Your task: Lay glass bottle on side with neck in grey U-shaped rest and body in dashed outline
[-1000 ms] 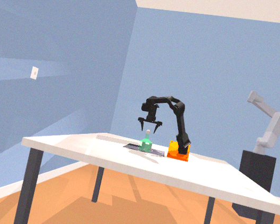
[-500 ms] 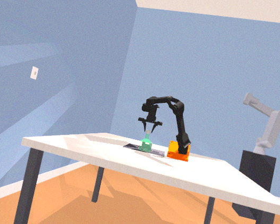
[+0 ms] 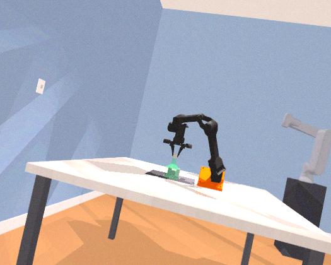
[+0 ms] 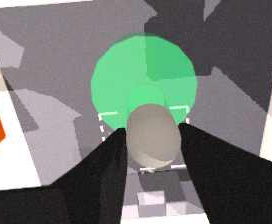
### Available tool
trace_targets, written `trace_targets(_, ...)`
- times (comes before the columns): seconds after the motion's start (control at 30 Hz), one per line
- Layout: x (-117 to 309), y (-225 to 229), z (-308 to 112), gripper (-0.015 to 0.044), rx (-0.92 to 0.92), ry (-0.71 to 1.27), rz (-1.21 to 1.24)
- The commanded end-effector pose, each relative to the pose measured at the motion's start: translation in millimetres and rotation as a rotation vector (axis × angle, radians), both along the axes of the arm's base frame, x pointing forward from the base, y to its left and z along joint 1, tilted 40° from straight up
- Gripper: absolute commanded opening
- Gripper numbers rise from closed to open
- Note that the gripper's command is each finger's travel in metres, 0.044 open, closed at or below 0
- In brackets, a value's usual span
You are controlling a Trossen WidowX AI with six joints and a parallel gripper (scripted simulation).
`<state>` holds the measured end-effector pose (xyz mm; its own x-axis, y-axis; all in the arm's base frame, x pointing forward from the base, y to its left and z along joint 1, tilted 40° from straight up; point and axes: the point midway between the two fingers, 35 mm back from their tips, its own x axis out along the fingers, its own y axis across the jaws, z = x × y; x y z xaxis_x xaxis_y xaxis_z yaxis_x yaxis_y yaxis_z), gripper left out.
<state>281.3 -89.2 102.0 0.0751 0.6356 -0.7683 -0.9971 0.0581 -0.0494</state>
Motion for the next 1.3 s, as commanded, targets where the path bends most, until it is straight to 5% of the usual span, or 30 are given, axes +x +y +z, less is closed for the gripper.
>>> trace_targets(0.0, 0, -1, -1, 0.0115, -0.004, -0.002, 0.005)
trace_targets(1.27, -1, -26, -14, 0.0115, 0.050, -0.001, 0.003)
